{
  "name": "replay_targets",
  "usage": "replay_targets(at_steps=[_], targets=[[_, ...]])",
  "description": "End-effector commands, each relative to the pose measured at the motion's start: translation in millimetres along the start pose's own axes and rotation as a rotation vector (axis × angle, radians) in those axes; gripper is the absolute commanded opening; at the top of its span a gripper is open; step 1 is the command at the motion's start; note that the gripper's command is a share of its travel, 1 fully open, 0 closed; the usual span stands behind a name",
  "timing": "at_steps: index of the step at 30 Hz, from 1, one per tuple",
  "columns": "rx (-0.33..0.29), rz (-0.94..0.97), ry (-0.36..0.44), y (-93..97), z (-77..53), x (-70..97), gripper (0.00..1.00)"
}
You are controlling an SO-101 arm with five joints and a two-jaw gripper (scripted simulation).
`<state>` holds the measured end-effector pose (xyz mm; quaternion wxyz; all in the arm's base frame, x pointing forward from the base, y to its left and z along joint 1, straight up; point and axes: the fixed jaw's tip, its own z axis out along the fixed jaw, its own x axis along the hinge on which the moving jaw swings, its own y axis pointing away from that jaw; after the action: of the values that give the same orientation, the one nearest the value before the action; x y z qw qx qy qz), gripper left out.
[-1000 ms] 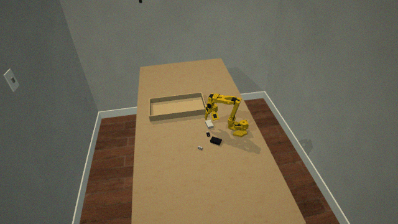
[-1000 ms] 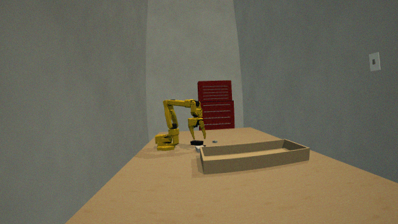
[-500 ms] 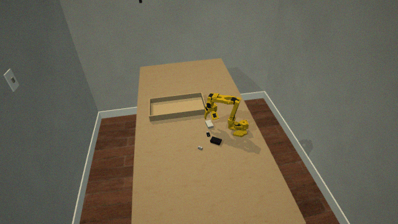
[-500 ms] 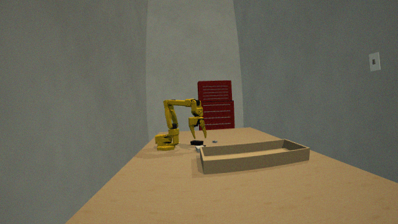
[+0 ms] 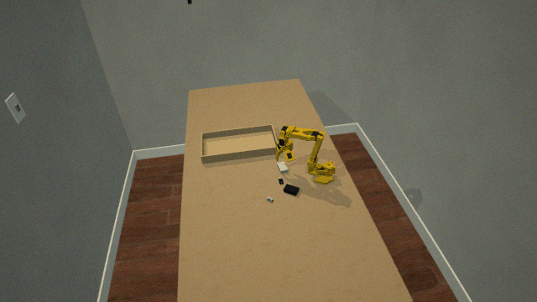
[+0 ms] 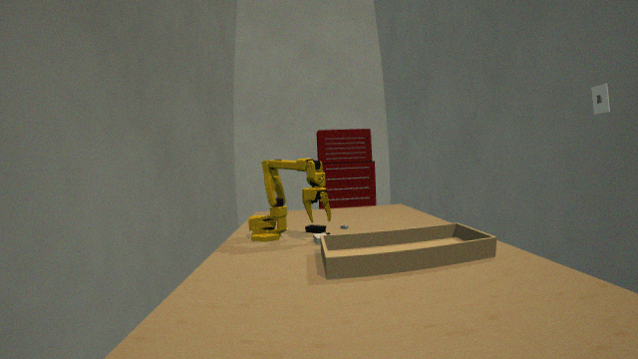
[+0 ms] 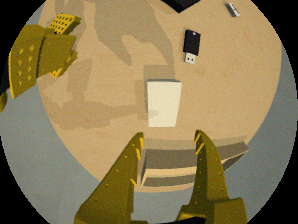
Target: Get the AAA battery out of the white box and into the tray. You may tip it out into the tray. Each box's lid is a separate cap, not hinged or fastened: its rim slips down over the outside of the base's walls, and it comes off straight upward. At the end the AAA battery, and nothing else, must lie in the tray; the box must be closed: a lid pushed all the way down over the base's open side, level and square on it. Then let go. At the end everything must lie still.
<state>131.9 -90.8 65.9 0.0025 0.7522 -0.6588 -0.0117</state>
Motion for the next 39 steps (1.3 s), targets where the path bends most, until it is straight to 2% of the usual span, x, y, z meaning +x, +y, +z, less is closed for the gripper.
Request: replay_targets(at_steps=[1,13,28,39], targets=[[0.019,-0.012,0.014,-3.6,-4.4,1.2,0.28],[0.019,-0.012,0.014,-4.9,5.7,2.2,0.28],[0.019,-0.012,0.014,-5.5,35.0,2.7,0.28],[0.019,-0.012,0.014,-4.6,44.3,1.9,0.28]])
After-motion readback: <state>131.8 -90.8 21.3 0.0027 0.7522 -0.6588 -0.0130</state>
